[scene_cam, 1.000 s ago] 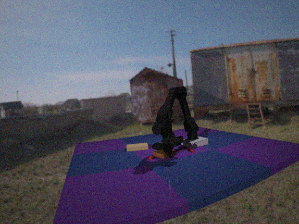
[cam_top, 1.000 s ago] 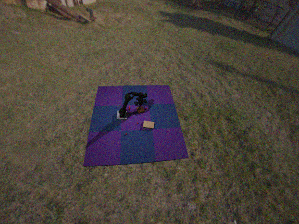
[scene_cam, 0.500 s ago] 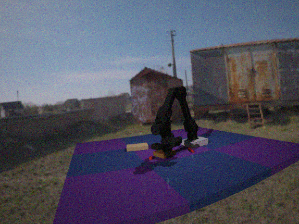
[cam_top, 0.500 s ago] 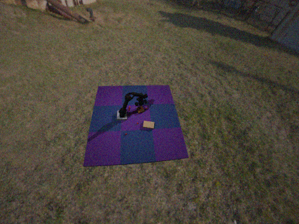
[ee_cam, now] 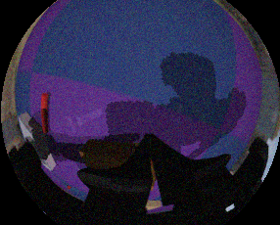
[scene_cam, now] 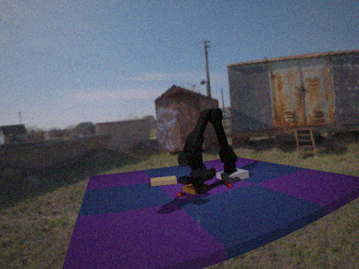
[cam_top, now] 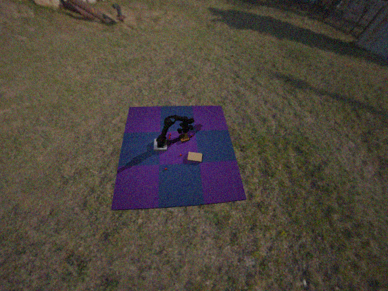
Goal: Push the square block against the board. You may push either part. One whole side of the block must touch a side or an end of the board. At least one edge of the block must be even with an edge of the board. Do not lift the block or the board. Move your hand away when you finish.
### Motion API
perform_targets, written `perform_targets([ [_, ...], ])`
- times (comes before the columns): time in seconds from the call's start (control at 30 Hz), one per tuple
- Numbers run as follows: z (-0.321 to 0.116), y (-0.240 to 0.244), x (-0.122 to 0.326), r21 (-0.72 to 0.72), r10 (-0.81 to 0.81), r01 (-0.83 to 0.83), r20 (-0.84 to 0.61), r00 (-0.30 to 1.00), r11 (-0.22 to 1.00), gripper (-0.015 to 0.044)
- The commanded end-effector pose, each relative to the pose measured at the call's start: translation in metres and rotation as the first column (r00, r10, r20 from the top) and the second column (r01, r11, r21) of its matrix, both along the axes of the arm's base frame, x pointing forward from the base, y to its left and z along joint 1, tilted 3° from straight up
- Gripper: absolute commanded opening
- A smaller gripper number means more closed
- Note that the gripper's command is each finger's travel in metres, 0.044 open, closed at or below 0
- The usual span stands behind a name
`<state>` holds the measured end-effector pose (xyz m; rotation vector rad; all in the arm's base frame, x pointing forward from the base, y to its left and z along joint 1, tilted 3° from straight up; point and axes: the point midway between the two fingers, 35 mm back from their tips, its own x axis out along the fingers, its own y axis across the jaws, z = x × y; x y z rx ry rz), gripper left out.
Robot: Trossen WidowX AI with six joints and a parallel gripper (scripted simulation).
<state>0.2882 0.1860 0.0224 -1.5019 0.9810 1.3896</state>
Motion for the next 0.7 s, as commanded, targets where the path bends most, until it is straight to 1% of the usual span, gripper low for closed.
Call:
perform_targets([
  [0.0,0.000,-0.005,0.002,0.000,0.001,-0.001,0.000,1.000,1.000,0.0000],
  [0.67,0.000,-0.019,0.008,-0.001,0.001,-0.001,0.000,1.000,1.000,0.0000],
])
